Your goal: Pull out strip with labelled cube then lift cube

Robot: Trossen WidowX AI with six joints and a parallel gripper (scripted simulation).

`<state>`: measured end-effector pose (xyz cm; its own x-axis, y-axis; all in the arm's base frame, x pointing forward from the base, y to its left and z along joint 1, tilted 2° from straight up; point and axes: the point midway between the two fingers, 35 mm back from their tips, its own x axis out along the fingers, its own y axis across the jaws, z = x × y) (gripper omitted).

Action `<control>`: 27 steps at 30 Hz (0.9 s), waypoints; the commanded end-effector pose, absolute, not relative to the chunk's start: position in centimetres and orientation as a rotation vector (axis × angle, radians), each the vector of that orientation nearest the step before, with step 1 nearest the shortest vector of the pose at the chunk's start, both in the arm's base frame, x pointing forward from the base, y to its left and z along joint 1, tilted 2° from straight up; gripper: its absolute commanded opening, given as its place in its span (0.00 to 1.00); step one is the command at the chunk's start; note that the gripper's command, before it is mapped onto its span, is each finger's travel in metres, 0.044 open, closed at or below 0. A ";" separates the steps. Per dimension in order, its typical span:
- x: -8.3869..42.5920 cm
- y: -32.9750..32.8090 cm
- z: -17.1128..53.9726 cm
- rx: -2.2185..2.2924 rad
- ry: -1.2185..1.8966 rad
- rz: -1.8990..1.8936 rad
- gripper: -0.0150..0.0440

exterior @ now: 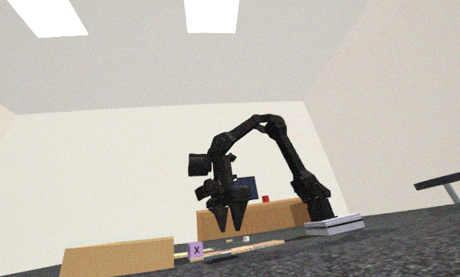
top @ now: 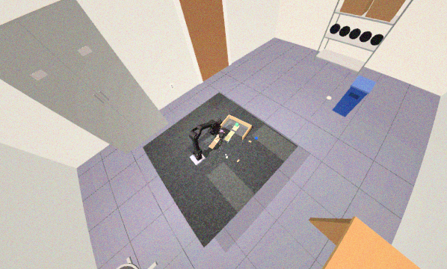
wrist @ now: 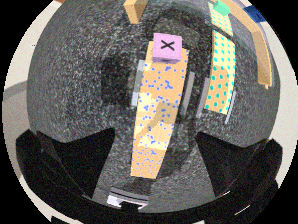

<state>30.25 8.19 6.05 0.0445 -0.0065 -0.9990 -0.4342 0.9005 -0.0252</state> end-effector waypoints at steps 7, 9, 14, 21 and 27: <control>33.4 9.4 6.8 -0.357 1.492 0.333 1.00; 34.0 9.6 6.9 -0.357 1.492 0.333 1.00; 35.5 10.3 7.3 -0.357 1.491 0.334 1.00; 37.5 11.1 7.9 -0.356 1.489 0.334 1.00; 38.7 11.7 8.3 -0.356 1.488 0.334 1.00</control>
<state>38.09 11.43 7.96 0.0530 -0.0029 -0.9986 -0.4342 0.9005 -0.0256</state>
